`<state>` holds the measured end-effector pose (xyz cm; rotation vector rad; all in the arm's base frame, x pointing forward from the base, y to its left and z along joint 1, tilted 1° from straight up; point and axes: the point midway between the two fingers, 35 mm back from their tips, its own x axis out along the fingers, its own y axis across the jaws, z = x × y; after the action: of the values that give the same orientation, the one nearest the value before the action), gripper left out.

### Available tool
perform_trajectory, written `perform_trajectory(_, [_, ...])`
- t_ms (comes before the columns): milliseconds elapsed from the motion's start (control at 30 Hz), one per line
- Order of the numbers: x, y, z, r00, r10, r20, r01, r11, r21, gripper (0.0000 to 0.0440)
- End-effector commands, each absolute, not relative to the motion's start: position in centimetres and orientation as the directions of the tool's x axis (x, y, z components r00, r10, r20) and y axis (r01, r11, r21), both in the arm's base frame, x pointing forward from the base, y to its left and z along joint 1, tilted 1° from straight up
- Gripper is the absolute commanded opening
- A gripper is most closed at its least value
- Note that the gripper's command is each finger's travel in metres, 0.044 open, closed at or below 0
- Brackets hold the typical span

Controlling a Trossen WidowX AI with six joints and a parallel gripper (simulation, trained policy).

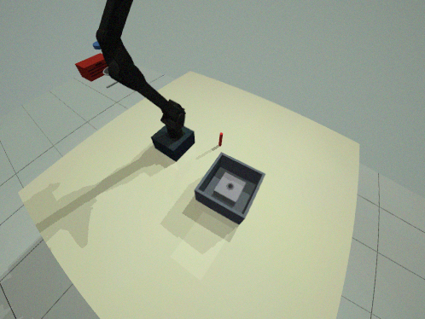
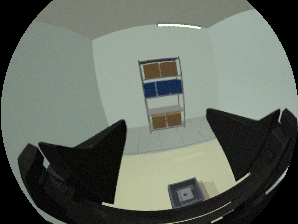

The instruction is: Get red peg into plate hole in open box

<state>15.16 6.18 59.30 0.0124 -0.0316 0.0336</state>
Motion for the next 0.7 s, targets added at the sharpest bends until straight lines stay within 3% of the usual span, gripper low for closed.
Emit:
perform_trajectory(0, [15.2,6.1,59.3,0.999,0.031,0.038,-0.032,0.999,0.024,0.0418])
perform_trajectory(67, [15.5,6.5,59.0,0.998,0.030,0.058,-0.032,0.999,0.042,0.0440])
perform_trajectory(300, [17.9,10.7,55.0,0.996,0.074,0.054,-0.075,0.997,0.004,0.0440])
perform_trajectory(667, [22.8,14.2,43.1,0.966,0.106,-0.236,-0.111,0.994,-0.009,0.0440])
